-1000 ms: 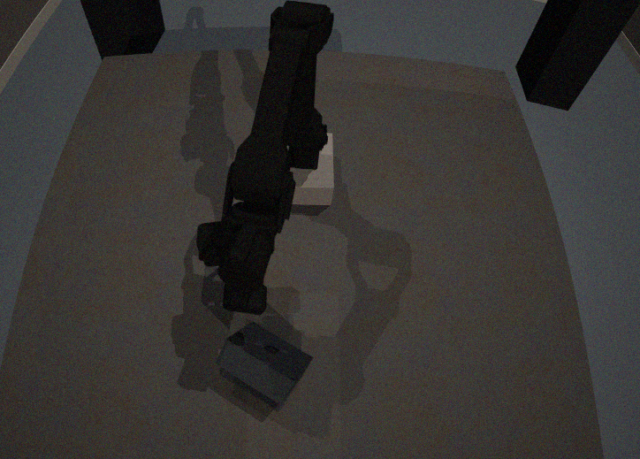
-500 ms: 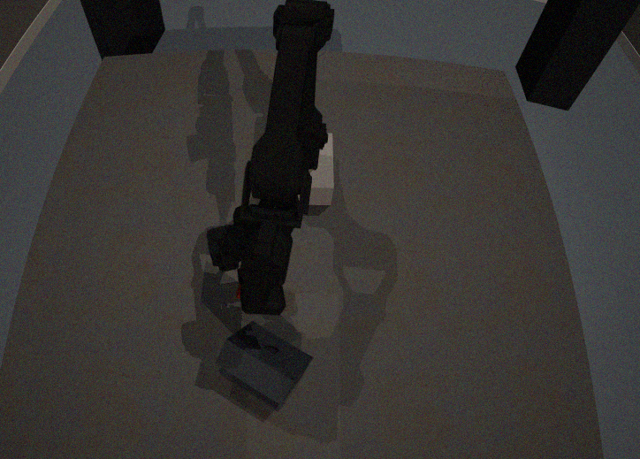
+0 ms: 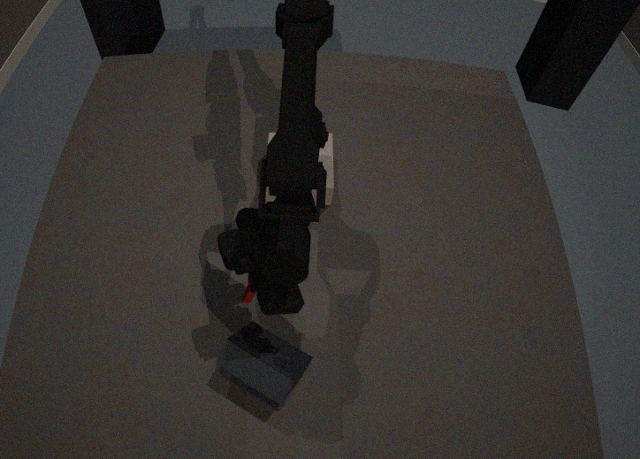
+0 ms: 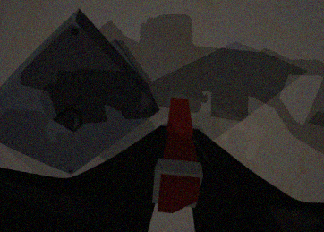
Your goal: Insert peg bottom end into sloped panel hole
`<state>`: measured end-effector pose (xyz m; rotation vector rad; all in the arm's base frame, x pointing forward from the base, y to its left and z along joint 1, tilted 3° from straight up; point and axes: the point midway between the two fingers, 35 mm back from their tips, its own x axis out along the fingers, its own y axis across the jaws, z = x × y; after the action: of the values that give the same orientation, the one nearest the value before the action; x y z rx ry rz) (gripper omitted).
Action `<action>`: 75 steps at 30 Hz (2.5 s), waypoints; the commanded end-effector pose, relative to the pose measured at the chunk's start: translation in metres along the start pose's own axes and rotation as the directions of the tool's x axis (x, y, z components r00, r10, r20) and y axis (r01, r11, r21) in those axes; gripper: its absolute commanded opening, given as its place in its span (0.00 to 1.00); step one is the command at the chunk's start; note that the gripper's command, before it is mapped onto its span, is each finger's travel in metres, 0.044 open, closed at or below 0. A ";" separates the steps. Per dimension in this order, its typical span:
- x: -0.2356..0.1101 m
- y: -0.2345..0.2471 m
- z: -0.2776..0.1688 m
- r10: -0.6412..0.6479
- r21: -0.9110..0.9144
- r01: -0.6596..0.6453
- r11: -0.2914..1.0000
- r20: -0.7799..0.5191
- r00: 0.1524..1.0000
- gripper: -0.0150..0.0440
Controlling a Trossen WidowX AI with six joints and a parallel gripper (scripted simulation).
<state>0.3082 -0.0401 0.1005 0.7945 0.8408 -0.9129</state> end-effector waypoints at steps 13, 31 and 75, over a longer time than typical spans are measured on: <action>-0.007 0.006 -0.012 0.061 -0.134 -0.052 0.990 0.060 0.996 0.25; -0.015 0.014 -0.025 0.137 -0.275 -0.100 0.956 0.118 0.984 0.25; -0.040 0.026 -0.058 0.331 -0.561 -0.157 0.813 0.222 0.917 0.25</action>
<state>0.3029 0.0330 0.1150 0.2643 0.6517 -0.5131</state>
